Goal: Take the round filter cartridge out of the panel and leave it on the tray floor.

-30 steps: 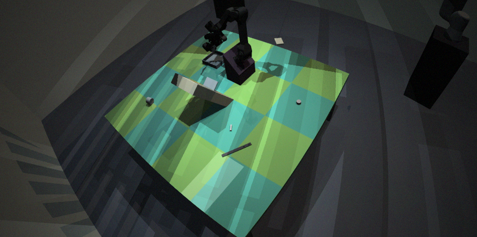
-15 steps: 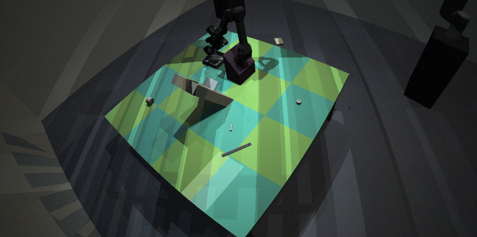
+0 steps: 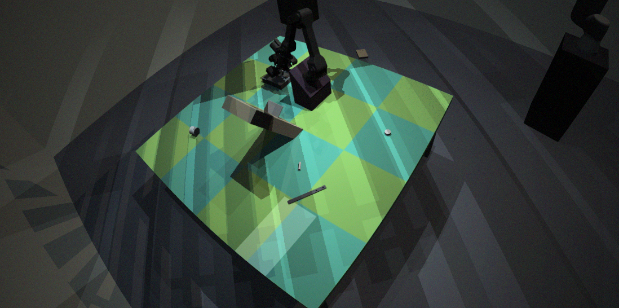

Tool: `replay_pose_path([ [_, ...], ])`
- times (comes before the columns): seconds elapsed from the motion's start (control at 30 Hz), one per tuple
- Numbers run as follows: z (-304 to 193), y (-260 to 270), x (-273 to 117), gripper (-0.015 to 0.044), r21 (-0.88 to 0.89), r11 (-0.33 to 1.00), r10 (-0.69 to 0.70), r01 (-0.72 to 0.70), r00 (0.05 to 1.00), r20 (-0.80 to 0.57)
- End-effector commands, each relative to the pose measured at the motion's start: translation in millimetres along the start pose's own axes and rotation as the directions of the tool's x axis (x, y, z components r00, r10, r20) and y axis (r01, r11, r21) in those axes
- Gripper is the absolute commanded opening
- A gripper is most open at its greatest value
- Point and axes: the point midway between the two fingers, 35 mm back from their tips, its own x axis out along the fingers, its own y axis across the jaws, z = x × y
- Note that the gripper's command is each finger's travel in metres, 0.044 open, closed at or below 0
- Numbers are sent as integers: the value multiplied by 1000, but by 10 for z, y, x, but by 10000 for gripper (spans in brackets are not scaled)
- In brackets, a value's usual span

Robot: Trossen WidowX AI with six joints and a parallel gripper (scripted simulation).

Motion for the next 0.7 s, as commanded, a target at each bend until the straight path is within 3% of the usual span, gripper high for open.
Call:
replay_pose_path([
  [0.0, 22, -1, -9, 131, 1, 1000, 0, 0, 1000, 6],
  [0.4, 22, -1, -9, 440, 1, 1000, 0, 0, 1000, 6],
  [0.53, 65, -1, -66, 440, 1, 1000, 0, 0, 1000, 6],
  [0.67, 297, 3, -461, 440, 0, 1000, 1, -1, 1000, 5],
])
